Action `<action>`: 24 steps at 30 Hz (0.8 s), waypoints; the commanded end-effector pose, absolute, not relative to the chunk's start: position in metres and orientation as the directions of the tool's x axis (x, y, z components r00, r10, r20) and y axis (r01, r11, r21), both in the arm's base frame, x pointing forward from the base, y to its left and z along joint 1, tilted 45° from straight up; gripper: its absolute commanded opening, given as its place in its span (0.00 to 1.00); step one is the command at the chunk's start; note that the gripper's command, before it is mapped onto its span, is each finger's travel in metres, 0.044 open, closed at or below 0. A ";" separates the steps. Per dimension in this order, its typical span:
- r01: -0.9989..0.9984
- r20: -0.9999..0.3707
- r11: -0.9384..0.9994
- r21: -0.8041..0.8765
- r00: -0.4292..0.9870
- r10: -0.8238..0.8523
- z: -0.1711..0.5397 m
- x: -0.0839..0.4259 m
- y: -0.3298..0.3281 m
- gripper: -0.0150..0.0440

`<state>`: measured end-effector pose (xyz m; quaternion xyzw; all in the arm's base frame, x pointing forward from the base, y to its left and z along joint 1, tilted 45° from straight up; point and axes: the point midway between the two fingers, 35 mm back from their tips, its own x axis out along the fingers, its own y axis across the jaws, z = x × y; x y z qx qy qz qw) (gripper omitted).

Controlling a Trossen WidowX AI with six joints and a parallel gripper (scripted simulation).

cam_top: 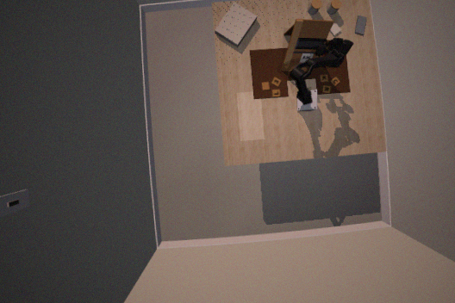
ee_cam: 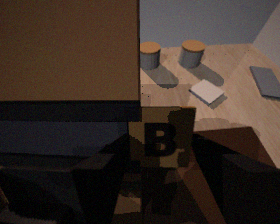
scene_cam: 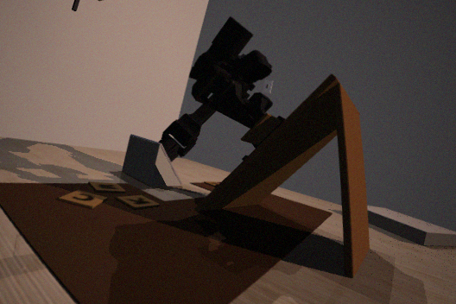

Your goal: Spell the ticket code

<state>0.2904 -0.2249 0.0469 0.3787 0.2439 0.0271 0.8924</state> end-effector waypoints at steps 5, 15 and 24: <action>0.143 -0.419 0.706 0.694 0.878 0.233 0.048 0.290 -0.221 0.25; 0.143 -0.418 0.706 0.694 0.878 0.233 0.051 0.291 -0.217 0.25; 0.143 -0.418 0.706 0.694 0.878 0.233 0.054 0.292 -0.214 0.25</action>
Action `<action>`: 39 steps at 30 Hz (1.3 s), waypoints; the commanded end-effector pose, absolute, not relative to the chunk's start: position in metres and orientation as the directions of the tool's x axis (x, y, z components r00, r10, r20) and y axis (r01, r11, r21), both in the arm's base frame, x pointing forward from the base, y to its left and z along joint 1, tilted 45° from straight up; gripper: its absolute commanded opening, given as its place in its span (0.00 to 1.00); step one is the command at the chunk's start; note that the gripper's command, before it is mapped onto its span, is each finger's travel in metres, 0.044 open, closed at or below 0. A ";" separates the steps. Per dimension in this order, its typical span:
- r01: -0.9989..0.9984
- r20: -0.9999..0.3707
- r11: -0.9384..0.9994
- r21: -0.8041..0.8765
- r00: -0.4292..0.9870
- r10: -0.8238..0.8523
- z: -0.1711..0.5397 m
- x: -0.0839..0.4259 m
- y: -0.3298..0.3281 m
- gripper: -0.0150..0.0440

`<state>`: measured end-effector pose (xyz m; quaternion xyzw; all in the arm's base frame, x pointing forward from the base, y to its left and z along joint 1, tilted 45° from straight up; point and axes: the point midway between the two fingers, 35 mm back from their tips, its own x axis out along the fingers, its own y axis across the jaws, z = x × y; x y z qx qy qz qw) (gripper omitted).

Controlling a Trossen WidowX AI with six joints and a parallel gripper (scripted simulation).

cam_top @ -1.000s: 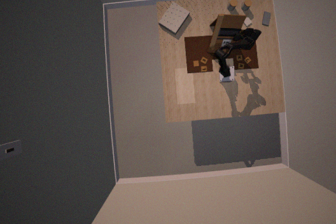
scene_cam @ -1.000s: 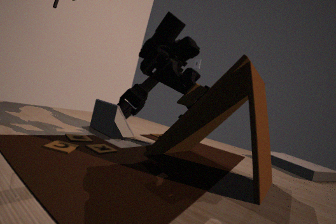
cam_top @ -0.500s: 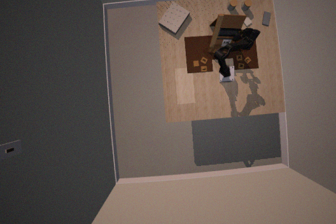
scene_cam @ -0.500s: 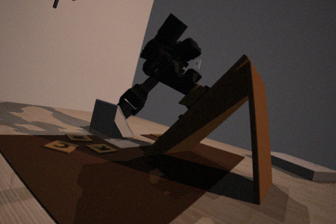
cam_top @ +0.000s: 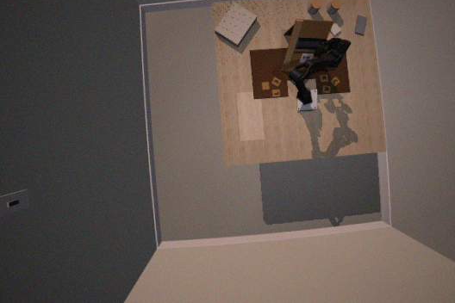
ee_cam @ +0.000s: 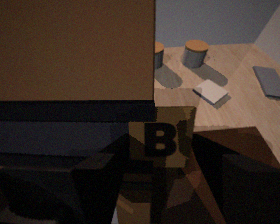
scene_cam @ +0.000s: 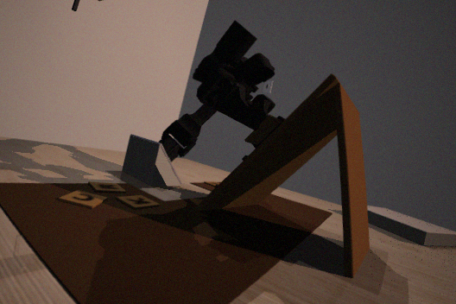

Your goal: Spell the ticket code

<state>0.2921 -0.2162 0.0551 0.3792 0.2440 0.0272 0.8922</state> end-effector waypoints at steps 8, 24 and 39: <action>0.143 -0.418 0.705 0.694 0.878 0.234 0.057 0.292 -0.211 0.25; 0.143 -0.418 0.705 0.694 0.878 0.234 0.063 0.293 -0.206 0.25; 0.143 -0.418 0.705 0.695 0.878 0.234 0.068 0.295 -0.200 0.25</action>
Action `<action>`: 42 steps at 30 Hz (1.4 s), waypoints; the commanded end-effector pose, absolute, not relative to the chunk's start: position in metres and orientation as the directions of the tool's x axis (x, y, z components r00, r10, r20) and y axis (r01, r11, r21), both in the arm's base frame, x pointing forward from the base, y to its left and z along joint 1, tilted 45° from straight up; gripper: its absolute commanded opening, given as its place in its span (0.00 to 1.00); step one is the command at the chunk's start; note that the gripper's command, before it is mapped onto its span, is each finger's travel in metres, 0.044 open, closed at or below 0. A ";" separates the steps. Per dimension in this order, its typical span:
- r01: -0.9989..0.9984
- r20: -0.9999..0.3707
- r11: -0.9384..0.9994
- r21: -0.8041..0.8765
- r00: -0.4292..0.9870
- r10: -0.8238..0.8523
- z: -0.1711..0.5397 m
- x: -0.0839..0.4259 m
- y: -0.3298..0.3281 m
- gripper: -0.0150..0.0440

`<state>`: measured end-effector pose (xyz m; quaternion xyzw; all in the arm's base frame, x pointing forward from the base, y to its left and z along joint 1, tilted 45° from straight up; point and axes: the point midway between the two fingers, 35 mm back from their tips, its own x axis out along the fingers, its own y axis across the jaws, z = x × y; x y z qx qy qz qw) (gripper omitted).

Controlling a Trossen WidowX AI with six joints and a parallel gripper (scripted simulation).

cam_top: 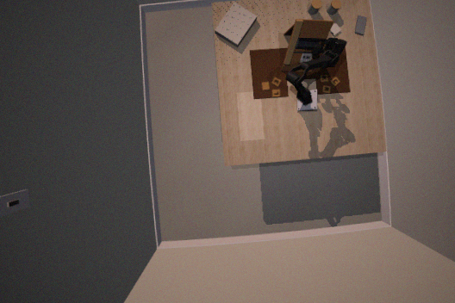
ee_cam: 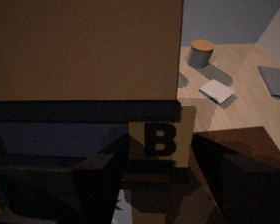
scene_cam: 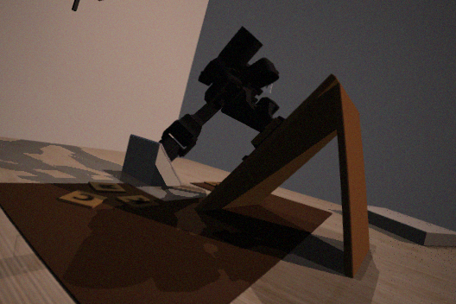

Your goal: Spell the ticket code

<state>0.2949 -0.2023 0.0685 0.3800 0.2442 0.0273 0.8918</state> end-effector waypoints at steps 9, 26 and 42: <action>0.143 -0.418 0.705 0.695 0.878 0.234 0.071 0.295 -0.198 0.25; 0.143 -0.418 0.704 0.695 0.878 0.234 0.078 0.297 -0.192 0.25; 0.143 -0.418 0.704 0.696 0.878 0.234 0.083 0.298 -0.185 0.25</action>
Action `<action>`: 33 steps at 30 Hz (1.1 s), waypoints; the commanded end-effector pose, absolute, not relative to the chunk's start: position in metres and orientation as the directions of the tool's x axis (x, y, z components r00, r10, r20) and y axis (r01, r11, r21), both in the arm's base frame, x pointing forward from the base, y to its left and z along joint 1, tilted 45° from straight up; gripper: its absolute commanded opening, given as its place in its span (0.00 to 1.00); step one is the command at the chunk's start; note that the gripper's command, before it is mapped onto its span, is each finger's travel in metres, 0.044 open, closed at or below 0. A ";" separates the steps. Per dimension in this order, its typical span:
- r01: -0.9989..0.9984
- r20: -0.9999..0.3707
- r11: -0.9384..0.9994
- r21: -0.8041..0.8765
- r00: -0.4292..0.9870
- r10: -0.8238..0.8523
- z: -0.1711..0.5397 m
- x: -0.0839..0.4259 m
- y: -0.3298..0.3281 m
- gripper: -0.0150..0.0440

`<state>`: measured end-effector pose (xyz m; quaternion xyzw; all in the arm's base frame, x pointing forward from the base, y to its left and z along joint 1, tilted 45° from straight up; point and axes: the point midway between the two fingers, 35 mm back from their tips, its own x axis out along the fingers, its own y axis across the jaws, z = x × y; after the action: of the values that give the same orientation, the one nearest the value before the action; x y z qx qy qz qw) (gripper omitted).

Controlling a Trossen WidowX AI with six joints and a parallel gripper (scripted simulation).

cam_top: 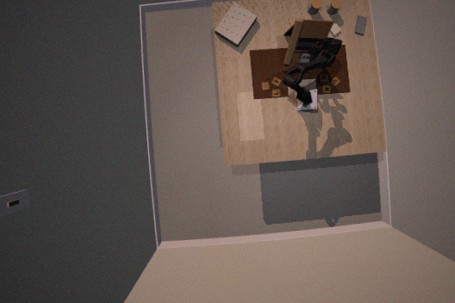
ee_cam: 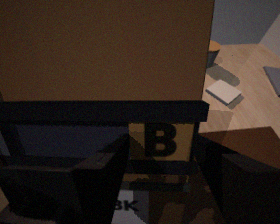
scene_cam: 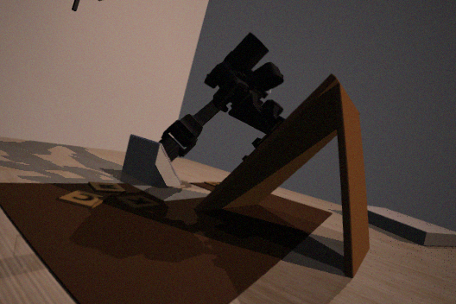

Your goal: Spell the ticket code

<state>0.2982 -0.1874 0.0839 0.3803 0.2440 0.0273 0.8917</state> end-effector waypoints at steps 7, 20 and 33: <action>0.143 -0.418 0.704 0.696 0.878 0.235 0.086 0.298 -0.182 0.25; 0.143 -0.418 0.704 0.696 0.878 0.235 0.091 0.299 -0.176 0.25; 0.143 -0.418 0.703 0.696 0.878 0.235 0.097 0.301 -0.171 0.25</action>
<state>0.3009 -0.1730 0.0968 0.3802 0.2436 0.0275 0.8918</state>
